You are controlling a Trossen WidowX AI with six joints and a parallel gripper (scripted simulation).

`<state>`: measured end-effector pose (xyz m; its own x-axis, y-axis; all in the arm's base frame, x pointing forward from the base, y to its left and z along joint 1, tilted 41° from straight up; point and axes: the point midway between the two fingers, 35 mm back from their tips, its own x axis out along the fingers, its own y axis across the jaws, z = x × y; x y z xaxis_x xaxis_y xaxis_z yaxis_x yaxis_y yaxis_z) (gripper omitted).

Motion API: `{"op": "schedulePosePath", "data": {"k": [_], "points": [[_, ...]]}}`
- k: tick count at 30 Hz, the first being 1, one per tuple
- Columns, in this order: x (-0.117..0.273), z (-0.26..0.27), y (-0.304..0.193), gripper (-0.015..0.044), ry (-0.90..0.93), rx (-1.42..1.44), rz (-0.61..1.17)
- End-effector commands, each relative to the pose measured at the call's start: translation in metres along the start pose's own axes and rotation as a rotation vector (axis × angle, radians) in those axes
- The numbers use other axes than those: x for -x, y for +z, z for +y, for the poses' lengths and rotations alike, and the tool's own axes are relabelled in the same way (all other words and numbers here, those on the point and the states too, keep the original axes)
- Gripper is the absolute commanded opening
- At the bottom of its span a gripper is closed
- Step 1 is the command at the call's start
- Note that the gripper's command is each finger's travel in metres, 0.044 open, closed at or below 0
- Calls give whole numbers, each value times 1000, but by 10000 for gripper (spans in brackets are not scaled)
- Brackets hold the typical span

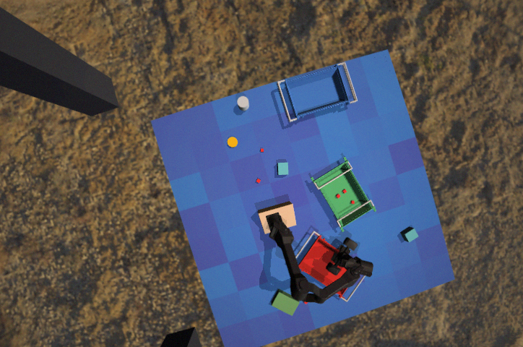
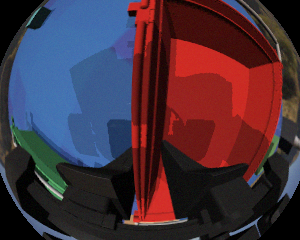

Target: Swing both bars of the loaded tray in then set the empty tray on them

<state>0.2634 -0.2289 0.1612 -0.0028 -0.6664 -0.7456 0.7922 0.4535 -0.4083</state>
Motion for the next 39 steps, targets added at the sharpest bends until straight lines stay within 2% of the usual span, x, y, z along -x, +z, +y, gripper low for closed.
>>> {"op": "schedulePosePath", "data": {"k": [1,11,23,28,39], "points": [[0,2,0,68,10,2,2],[9,3,0,1,11,2,3],[75,2,0,0,13,2,6],[82,2,-2,0,14,2,7],[132,0,-40,0,16,5,15]]}}
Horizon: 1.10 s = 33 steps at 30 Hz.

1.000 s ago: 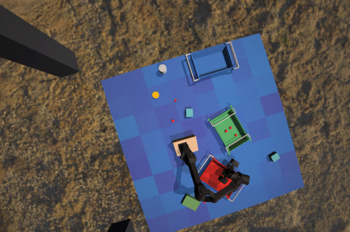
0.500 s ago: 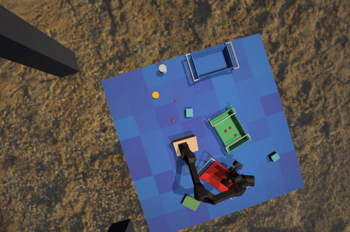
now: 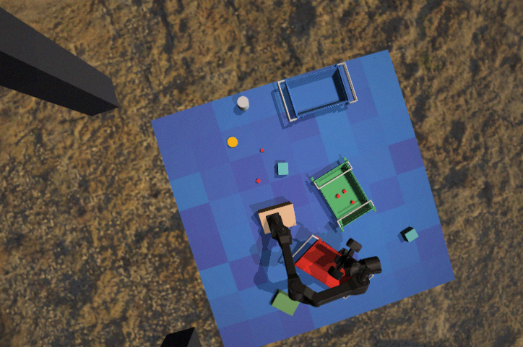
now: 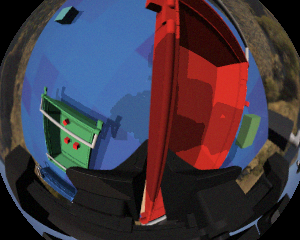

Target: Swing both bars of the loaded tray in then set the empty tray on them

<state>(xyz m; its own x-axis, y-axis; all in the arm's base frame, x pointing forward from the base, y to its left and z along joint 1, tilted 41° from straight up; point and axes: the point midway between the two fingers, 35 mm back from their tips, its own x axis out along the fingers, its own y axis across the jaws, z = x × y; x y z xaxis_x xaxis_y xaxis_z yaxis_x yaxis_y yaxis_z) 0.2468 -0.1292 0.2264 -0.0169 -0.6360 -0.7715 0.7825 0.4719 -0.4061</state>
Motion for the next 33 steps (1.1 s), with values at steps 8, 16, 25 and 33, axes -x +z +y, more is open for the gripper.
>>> {"op": "schedulePosePath", "data": {"k": [8,16,25,33], "points": [[28,-8,-15,0,0,-10,-27],[28,-8,-15,0,0,-10,-27],[28,-8,-15,0,0,-10,-27],[29,-4,-16,0,1,34,-26]]}}
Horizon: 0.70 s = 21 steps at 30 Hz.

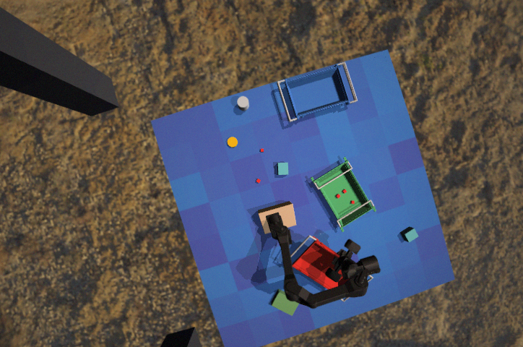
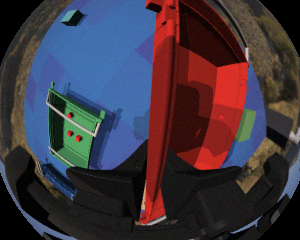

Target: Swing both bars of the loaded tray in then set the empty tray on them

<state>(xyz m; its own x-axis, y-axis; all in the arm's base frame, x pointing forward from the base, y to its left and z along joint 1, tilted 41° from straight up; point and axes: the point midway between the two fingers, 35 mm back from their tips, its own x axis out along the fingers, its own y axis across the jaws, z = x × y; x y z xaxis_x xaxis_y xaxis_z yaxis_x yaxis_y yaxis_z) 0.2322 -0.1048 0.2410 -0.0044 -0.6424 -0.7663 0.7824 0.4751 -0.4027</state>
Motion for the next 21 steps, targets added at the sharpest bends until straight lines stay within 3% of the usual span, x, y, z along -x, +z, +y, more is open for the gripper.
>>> {"op": "schedulePosePath", "data": {"k": [1,21], "points": [[2,3,1,0,-2,51,-11],[6,34,-3,0,10,397,-4]]}}
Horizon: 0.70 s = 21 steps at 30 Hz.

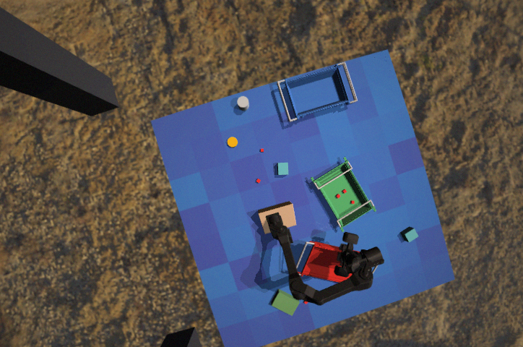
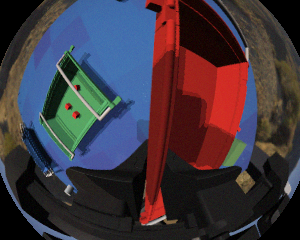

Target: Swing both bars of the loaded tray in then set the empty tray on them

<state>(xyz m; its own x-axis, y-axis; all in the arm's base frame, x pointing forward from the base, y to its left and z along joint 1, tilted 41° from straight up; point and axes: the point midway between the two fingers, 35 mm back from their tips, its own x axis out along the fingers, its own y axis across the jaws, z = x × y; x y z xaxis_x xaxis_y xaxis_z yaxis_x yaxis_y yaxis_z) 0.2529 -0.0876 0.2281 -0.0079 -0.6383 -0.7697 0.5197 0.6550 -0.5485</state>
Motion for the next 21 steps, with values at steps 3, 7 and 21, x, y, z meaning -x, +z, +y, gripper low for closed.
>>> {"op": "schedulePosePath", "data": {"k": [3,7,21], "points": [[5,8,3,0,7,97,-11],[6,15,3,0,9,167,-11],[8,37,5,0,15,409,-11]]}}
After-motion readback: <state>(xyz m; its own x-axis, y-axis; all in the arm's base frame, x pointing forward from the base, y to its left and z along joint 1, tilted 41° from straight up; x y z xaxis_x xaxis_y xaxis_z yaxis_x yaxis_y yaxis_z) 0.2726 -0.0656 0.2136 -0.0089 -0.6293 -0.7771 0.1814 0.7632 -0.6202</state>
